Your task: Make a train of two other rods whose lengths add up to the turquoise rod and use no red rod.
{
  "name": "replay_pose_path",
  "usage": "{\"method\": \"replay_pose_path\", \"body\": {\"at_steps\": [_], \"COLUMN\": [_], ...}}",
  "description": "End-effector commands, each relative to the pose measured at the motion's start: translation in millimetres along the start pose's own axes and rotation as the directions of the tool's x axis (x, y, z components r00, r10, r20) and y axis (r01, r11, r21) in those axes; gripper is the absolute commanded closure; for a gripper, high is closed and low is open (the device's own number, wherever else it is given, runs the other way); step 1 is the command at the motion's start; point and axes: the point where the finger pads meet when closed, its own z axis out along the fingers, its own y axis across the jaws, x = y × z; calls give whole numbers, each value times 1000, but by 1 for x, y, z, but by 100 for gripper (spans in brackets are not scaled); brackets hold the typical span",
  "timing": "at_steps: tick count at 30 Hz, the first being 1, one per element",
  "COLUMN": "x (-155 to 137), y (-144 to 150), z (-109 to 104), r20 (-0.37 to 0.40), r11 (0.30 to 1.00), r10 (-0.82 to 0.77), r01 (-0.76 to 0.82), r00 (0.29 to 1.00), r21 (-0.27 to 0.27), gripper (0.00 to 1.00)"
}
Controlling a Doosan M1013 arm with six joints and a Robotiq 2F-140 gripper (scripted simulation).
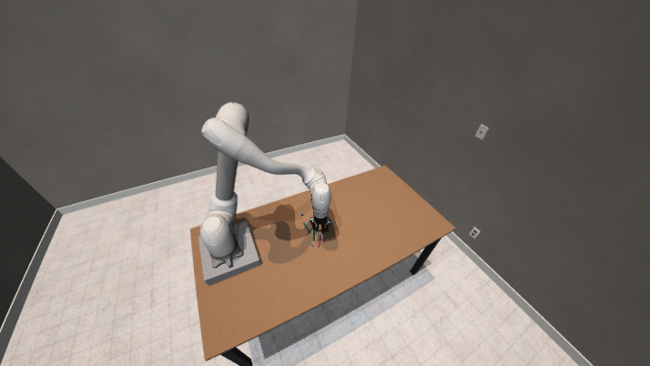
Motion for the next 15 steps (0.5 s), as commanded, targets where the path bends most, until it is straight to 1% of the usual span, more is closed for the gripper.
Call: {"method": "replay_pose_path", "body": {"at_steps": [1,15], "x": [0,0], "y": [0,0], "z": [3,24], "r20": [0,0], "r11": [1000,1000], "r10": [0,0], "r01": [0,0], "r00": [1000,1000], "r21": [0,0], "gripper": [85,85]}}
